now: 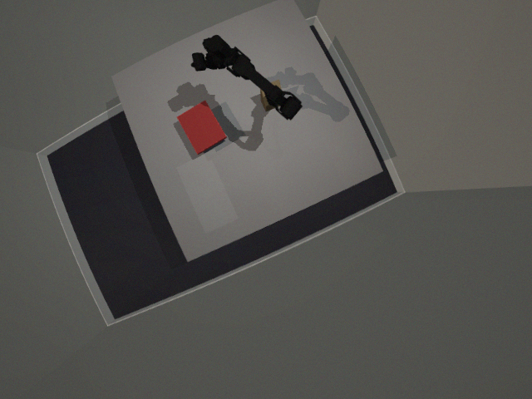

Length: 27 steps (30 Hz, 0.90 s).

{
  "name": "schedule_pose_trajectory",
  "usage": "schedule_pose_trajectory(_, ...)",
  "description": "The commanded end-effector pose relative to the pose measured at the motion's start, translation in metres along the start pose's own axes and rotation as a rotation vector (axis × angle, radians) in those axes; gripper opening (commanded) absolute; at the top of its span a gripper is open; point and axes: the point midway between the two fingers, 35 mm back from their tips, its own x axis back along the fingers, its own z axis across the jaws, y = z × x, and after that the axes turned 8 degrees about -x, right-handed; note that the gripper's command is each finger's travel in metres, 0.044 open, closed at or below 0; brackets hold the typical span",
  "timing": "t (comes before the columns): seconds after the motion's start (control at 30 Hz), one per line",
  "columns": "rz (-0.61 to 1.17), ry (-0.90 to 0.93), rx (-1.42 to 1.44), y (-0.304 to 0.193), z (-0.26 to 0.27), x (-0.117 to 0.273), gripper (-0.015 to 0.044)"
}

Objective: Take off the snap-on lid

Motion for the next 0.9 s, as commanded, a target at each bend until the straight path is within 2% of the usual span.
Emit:
schedule_pose_trajectory(0.0,0.219,-0.049,-0.084,-0.057,-0.026,-0.002,0.0235)
schedule_pose_trajectory(0.2,0.554,-0.154,-0.244,-0.142,-0.068,0.014,0.0235)
schedule_pose_trajectory(0.3,0.621,-0.178,-0.282,-0.158,-0.076,0.02,0.0235)
schedule_pose_trajectory(0.73,0.63,-0.182,-0.287,-0.16,-0.077,0.021,0.0235)
schedule_pose_trajectory(0.87,0.628,-0.186,-0.285,-0.17,-0.098,0.008,0.0235)
